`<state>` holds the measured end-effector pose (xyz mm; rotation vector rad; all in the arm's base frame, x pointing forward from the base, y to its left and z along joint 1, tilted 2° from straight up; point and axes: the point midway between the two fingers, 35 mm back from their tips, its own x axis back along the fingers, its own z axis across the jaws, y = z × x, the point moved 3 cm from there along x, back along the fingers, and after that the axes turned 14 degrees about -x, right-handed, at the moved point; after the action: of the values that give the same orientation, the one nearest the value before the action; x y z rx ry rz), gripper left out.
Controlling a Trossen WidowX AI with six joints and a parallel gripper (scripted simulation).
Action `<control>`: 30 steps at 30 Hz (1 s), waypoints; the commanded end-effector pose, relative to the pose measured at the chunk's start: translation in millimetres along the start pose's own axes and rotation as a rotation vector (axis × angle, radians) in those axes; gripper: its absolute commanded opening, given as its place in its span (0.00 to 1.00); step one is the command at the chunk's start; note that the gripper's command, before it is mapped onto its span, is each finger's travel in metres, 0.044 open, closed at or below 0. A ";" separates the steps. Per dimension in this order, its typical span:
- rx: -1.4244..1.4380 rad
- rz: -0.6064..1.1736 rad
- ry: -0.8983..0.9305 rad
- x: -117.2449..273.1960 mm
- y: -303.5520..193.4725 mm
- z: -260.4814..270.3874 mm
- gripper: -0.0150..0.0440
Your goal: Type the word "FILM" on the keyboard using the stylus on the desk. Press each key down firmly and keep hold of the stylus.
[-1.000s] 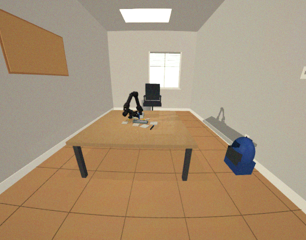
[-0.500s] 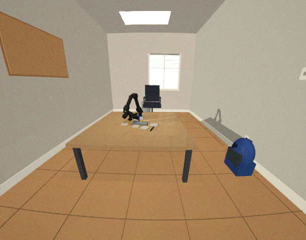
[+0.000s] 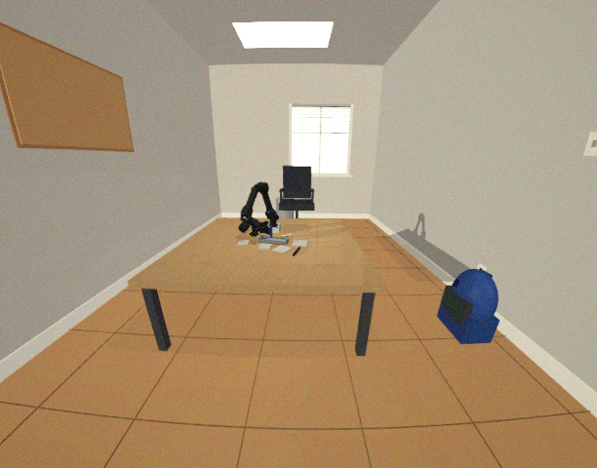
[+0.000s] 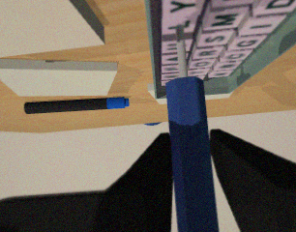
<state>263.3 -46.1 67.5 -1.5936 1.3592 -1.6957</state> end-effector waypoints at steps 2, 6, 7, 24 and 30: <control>-0.006 0.005 0.001 -1.1 1.1 0.3 0.39; -0.006 0.005 0.001 -0.9 0.7 0.2 0.39; -0.006 0.005 0.001 -0.9 0.7 0.2 0.39; -0.005 0.005 0.001 17.6 -30.3 -7.2 0.39; -0.009 0.003 -0.001 16.1 -27.9 -7.5 0.37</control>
<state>260.8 -45.4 100.8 -1.5961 1.3694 -1.6893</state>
